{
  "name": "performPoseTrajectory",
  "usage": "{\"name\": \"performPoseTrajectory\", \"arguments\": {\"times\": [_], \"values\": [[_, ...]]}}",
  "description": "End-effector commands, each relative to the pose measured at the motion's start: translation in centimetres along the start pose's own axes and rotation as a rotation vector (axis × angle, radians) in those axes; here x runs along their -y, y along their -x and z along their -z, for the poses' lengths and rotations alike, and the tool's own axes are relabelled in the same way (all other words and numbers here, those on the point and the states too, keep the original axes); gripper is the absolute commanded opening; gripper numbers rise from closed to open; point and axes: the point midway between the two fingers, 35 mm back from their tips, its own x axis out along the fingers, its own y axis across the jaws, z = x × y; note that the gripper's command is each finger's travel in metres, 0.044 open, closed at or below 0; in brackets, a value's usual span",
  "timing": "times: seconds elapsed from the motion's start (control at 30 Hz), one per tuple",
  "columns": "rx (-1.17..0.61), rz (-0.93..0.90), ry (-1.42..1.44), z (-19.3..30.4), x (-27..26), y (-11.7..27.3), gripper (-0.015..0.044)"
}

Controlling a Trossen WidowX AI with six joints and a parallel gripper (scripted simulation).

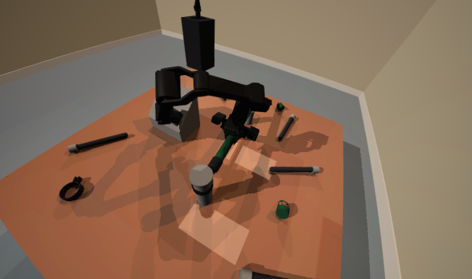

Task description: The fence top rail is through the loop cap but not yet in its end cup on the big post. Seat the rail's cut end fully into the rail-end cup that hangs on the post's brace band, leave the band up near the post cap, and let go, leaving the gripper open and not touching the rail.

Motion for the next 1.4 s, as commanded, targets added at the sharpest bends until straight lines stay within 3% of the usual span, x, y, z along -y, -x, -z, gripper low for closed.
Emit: {"name": "performPoseTrajectory", "arguments": {"times": [0.0, 1.13, 1.37], "values": [[0.002, -0.025, -0.017, -0.7, -0.3, 0.3, 0.0], [0.001, -0.011, -0.01, -1.9, 0.3, -0.8, 0.0], [0.001, -0.011, -0.01, -1.9, 0.3, -0.8, 0.0184]]}}
